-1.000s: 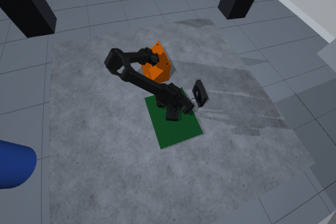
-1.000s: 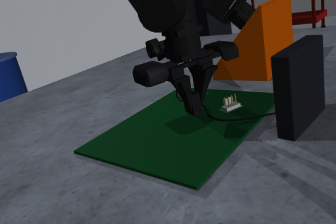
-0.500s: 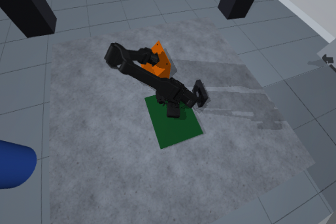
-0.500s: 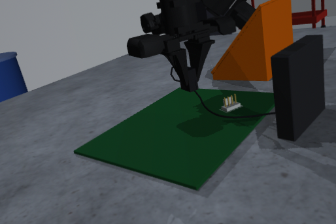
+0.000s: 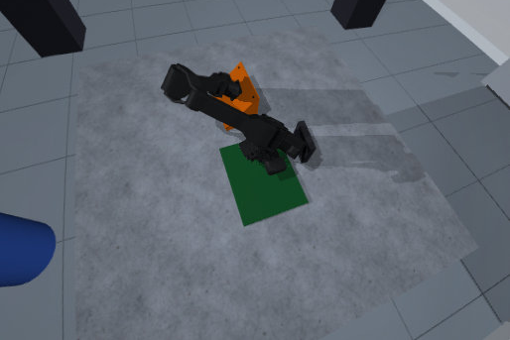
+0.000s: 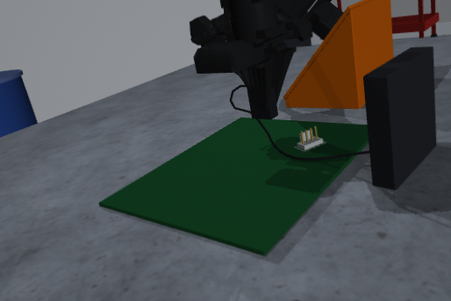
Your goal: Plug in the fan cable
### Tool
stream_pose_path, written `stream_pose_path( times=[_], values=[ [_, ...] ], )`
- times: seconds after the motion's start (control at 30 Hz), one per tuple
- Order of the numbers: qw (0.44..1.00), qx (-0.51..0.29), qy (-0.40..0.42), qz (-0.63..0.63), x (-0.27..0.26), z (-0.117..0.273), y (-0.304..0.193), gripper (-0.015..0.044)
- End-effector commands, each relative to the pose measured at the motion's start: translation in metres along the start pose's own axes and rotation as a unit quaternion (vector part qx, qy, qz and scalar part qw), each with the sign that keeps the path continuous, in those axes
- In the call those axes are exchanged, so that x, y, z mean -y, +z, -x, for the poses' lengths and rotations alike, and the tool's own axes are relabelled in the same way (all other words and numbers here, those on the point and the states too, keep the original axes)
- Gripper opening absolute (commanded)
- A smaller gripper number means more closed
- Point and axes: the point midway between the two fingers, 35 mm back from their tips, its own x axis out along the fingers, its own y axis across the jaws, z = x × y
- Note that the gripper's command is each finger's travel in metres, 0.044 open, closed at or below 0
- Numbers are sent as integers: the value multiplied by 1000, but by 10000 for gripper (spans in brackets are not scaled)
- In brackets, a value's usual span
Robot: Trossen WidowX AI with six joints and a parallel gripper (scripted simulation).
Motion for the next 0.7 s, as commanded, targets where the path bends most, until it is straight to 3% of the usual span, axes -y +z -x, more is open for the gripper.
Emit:
stream_pose_path(
  times=[0.0, 0.67],
  values=[
    [997, -2, 0, 76, 4, 0, -7, 0],
    [913, -2, 1, 409, 21, 0, -30, 0]
  ],
)
